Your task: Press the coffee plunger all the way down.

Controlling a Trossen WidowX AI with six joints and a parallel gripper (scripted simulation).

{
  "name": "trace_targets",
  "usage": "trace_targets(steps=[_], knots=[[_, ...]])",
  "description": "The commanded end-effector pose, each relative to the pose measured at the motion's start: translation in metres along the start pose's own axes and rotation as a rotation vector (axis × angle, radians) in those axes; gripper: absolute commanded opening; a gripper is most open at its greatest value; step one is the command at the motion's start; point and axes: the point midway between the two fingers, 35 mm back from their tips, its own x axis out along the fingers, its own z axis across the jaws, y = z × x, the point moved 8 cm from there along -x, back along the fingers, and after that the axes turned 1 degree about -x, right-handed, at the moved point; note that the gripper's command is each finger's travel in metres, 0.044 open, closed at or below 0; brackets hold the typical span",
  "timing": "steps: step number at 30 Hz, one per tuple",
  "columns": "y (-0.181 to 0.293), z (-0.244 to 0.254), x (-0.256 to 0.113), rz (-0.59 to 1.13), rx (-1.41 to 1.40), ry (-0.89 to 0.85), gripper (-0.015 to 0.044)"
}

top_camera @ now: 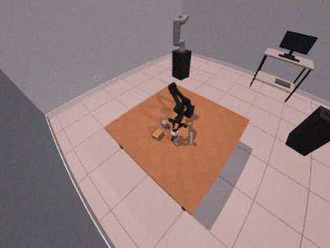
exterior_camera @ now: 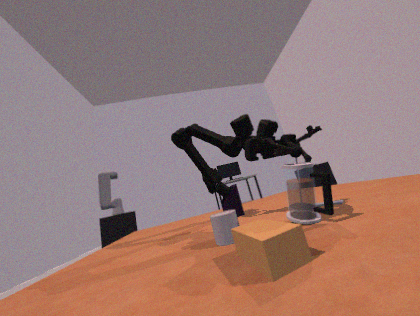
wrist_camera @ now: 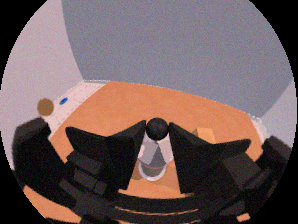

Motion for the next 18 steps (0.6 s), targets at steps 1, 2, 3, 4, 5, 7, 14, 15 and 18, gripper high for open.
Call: trace_targets(steps=[1,2,3,4,5,7,14,15,18], knots=[[0.0044,0.0002,0.0034,0.019,-0.012,0.002,0.0124],[0.0041,0.0002,0.0034,0.019,-0.012,0.002,0.0124],[0.0037,0.0002,0.0033,0.019,-0.012,0.002,0.0124],[0.0038,0.0002,0.0034,0.019,-0.012,0.002,0.0124],[0.0040,0.0002,0.0037,0.019,-0.012,0.002,0.0124],[0.0040,0.0002,0.0041,0.019,-0.012,0.002,0.0124],[0.0035,0.0001,0.0050,0.019,-0.012,0.002,0.0124],[0.0034,0.0001,0.0051,0.019,-0.012,0.002,0.0124],[-0.0008,0.0000,0.0019,0.002,-0.001,0.001,0.0124]])
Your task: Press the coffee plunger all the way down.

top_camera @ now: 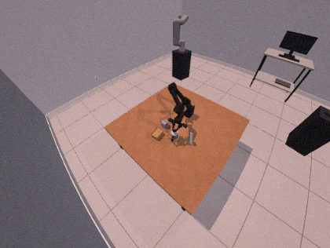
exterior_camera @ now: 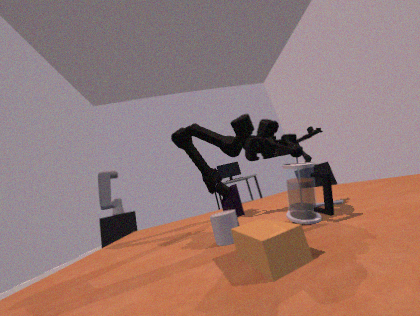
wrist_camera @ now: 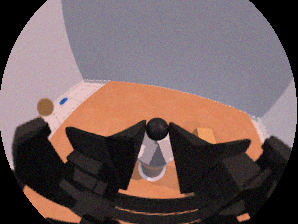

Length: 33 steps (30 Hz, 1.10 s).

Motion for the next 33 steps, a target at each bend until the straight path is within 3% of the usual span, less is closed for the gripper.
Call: trace_targets(steps=[1,6,18,24,33], knots=[[0.000,0.000,0.000,0.000,0.000,0.000,0.0124],[0.000,0.000,0.000,0.000,0.000,0.000,0.0124],[0.000,0.000,0.000,0.000,0.000,0.000,0.0439],[-0.005,0.000,-0.007,0.004,0.001,-0.002,0.0440],[-0.042,-0.004,-0.084,0.020,-0.009,-0.002,0.0440]])
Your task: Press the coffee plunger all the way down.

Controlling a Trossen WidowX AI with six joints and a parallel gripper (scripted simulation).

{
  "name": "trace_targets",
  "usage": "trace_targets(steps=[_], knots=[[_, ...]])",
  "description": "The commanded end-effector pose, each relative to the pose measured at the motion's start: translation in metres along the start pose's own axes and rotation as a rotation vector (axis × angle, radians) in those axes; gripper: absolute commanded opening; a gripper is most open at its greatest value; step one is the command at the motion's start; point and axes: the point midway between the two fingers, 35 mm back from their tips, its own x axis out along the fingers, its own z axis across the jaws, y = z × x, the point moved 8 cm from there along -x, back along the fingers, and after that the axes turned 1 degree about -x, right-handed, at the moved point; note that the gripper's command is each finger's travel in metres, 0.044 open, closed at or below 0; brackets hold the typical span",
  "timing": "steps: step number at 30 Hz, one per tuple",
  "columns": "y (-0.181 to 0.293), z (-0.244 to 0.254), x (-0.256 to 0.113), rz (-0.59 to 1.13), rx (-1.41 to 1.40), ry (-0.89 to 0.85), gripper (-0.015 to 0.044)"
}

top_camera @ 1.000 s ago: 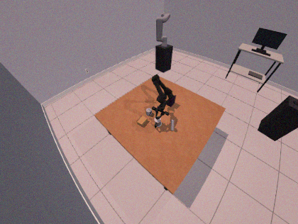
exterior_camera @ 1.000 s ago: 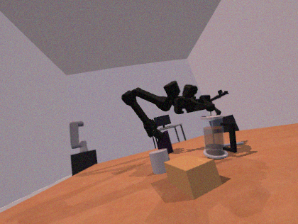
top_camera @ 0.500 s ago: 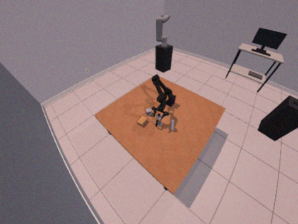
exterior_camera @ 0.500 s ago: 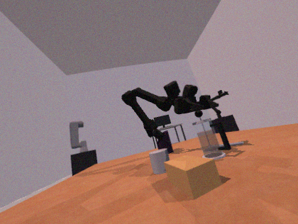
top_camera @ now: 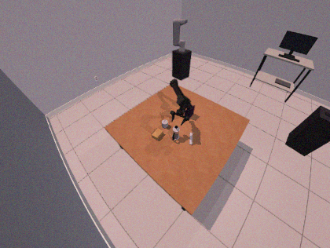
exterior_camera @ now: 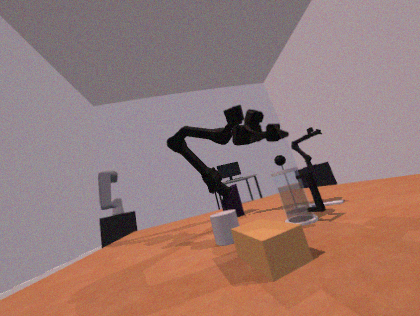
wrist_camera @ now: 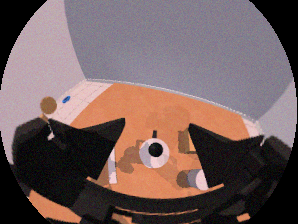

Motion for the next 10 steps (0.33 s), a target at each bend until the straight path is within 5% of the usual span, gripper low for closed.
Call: trace_targets(steps=[1,10], knots=[[-0.0044,-0.0042,-0.0162,0.002,0.007,0.010,0.0440],[-0.0021,-0.0028,-0.0150,0.002,0.007,0.010,0.0440]])
